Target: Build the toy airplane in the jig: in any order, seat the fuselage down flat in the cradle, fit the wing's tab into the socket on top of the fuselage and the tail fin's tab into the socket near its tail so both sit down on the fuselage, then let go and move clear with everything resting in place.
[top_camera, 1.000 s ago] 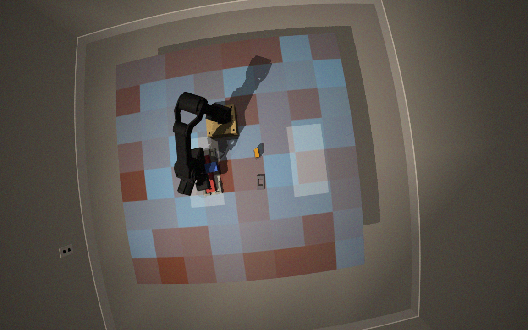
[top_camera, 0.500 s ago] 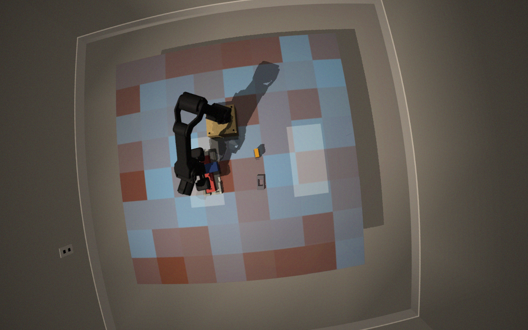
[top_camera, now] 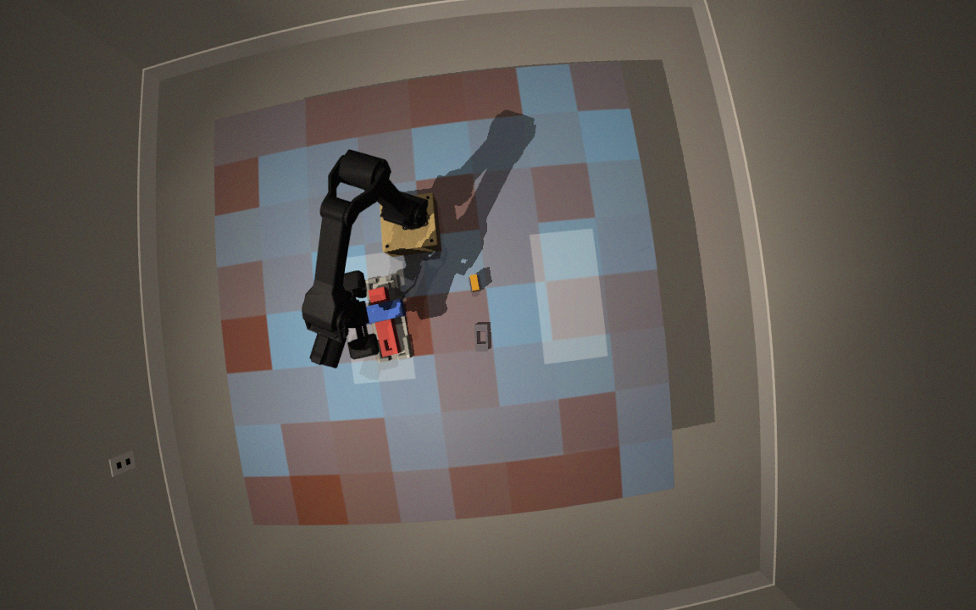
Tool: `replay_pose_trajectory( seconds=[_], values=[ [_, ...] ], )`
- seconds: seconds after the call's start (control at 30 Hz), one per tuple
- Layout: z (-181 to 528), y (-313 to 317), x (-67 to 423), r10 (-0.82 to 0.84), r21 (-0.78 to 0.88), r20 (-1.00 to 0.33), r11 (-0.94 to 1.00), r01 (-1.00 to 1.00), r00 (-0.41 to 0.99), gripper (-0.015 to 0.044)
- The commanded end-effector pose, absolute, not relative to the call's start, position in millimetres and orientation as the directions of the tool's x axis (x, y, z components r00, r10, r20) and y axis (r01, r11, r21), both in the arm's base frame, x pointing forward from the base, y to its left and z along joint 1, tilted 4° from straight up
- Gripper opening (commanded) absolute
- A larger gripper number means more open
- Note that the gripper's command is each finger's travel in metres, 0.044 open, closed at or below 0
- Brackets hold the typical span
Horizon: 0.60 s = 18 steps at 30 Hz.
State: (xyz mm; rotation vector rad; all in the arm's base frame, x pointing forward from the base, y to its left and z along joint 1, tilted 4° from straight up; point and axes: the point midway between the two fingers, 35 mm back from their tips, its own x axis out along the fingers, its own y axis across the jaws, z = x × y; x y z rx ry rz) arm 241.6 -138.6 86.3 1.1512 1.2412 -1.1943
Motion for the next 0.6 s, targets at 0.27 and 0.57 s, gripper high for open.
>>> replay_pose_trajectory(
  seconds=[0.27, 0.57],
  values=[
    [87.4, -138.6, 242.2, -0.004, -0.043, -0.999, 0.458, 0.888, -0.046, 0.0440],
    [88.6, -138.6, 242.6, -0.004, -0.014, -0.999, 0.974, 0.227, -0.046, 0.0440]
  ],
)
